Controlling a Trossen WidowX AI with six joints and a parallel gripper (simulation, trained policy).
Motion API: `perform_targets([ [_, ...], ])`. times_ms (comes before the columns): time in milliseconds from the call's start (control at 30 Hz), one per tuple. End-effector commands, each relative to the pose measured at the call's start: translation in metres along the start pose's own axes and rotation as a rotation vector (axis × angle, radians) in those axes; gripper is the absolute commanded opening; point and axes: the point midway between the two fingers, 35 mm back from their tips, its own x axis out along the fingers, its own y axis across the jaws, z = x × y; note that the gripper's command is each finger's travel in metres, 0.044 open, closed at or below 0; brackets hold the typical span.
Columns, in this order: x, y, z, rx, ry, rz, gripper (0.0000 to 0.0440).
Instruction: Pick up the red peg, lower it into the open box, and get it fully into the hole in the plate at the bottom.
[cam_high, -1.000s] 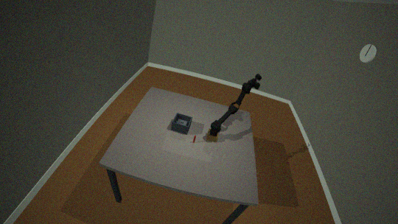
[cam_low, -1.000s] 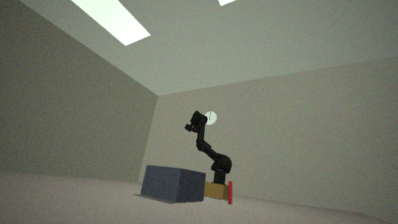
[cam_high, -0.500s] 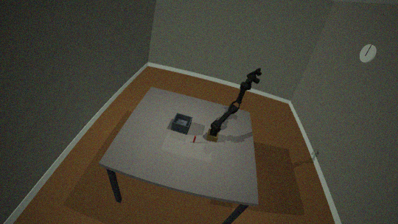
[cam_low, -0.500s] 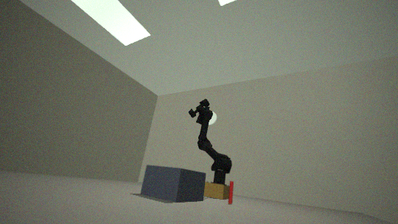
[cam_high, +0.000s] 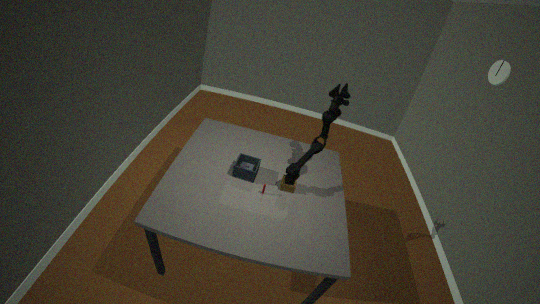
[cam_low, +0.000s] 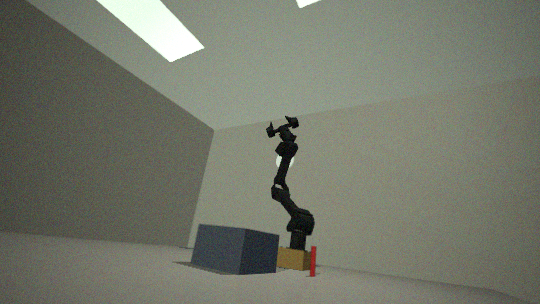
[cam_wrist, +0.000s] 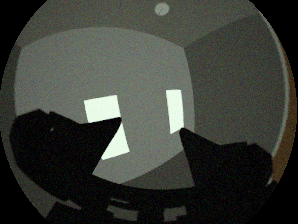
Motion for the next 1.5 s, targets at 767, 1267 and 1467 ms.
perform_targets([
  [767,-0.18,0.14,-0.265,0.043,0.886,0.284,0.044],
  [1267,-0.35,0.147,-0.36,-0.046,1.398,0.329,0.044],
  [1467,-0.421,0.136,-0.379,-0.087,1.604,0.319,0.044],
])
